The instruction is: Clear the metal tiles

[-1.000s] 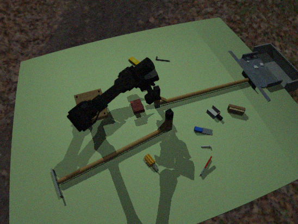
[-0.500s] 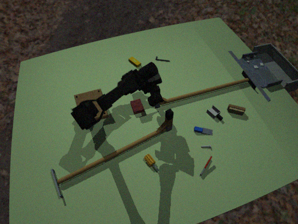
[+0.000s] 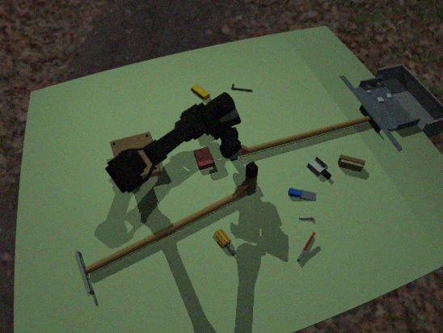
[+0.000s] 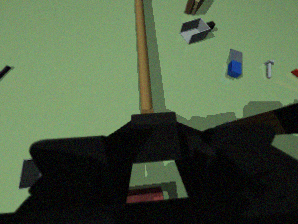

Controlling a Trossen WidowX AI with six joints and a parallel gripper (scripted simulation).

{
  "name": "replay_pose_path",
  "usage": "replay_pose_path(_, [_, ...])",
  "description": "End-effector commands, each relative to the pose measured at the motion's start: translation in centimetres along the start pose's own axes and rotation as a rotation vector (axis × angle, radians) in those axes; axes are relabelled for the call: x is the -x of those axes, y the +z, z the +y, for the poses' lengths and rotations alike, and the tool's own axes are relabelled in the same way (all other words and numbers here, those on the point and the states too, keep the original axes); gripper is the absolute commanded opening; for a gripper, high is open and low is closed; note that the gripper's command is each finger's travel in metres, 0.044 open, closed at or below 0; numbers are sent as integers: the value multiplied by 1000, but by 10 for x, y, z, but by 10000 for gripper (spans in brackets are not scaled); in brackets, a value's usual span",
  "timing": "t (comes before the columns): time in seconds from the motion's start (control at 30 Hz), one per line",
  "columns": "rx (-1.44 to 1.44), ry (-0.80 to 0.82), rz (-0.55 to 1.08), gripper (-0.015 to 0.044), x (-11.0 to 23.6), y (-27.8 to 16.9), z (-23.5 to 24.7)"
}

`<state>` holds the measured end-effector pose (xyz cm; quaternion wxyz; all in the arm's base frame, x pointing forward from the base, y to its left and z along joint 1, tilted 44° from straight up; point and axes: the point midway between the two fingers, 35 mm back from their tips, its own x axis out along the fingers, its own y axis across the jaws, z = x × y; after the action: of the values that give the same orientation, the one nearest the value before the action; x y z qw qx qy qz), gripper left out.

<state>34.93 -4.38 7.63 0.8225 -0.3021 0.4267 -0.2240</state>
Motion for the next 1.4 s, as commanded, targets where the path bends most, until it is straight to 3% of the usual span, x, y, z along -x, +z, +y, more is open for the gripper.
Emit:
replay_pose_path(0.0, [-1, 0, 0, 79, 0, 0, 0])
replay_pose_path(0.13, [-1, 0, 0, 52, 0, 0, 0])
replay_pose_path(0.2, [-1, 0, 0, 0, 0, 0, 0])
replay_pose_path(1.37, [-4, 10, 7, 0, 3, 1, 36])
